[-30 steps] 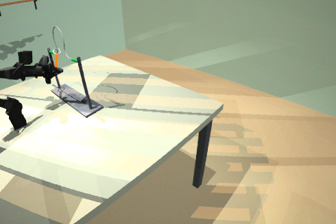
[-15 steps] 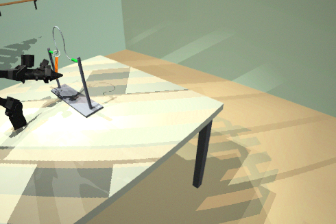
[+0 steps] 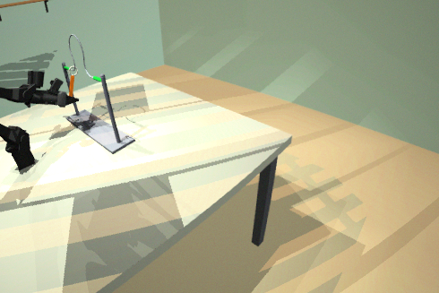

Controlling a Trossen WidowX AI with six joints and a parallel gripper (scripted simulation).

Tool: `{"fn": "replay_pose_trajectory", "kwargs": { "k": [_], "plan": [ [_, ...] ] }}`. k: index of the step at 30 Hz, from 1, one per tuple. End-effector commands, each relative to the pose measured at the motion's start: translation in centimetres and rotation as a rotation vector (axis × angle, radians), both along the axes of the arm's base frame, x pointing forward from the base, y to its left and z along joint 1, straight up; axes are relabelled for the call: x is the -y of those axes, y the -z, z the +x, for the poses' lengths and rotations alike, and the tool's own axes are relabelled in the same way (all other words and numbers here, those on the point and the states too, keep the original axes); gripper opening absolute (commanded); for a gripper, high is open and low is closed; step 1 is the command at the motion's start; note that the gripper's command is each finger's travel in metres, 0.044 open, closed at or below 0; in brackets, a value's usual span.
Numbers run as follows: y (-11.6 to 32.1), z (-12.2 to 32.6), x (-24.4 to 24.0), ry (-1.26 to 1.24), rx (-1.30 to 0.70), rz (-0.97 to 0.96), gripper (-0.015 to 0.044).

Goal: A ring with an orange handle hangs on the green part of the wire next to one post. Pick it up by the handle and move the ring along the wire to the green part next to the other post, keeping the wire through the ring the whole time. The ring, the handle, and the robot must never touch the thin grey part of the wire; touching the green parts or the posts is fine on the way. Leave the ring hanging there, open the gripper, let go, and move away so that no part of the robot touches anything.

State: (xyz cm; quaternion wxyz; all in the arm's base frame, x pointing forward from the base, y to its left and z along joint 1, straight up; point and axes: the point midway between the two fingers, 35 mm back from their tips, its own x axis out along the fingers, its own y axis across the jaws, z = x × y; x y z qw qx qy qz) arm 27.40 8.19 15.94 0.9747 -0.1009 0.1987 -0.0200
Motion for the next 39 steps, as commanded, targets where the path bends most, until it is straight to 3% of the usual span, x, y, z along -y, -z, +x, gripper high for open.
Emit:
{"fn": "replay_pose_trajectory", "kwargs": {
  "k": [1, 39],
  "plan": [
    [-0.2, 0.0, -1.1, 0.004, -0.002, 0.059, -0.0150],
    [-0.1, -0.6, -6.1, 0.003, -0.013, 0.170, -0.0150]
  ]
}}
